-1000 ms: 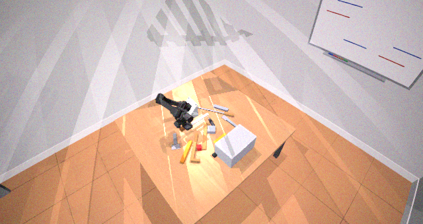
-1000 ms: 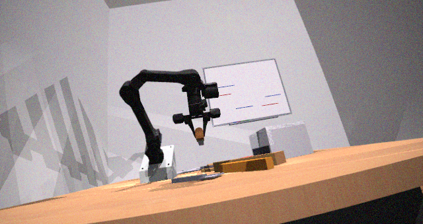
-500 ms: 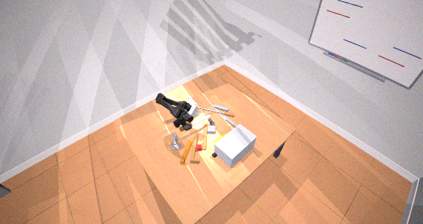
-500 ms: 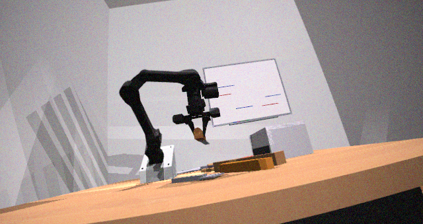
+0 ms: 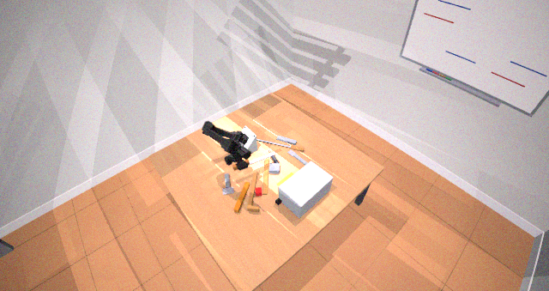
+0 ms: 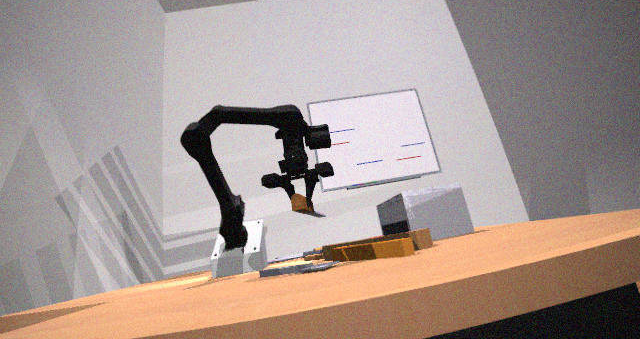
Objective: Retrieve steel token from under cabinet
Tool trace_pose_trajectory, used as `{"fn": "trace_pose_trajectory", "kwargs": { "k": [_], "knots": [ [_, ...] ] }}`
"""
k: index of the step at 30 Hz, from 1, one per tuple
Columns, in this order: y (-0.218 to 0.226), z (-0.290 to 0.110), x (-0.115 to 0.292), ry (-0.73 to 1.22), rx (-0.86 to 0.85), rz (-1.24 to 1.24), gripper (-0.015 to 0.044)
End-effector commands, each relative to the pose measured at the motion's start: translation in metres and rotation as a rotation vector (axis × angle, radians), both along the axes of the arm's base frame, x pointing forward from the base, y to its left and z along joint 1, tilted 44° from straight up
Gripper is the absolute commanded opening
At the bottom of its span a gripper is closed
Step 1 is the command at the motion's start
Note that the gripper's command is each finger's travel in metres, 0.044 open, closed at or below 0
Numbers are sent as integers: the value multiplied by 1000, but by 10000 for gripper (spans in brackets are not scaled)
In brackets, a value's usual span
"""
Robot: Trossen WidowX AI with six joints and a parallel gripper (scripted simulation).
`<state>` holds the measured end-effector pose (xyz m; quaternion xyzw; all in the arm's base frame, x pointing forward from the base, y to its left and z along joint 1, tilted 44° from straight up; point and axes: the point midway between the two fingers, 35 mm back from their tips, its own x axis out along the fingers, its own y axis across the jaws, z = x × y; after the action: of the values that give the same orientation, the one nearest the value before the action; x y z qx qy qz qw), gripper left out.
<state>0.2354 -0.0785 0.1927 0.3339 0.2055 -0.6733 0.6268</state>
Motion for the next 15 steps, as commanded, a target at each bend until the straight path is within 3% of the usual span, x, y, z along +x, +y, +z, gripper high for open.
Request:
{"fn": "trace_pose_trajectory", "kwargs": {
  "k": [1, 15],
  "knots": [
    [1, 1, 0, -29, 13, -22, 0],
    [1, 1, 0, -107, 14, -101, 0]
  ]
}}
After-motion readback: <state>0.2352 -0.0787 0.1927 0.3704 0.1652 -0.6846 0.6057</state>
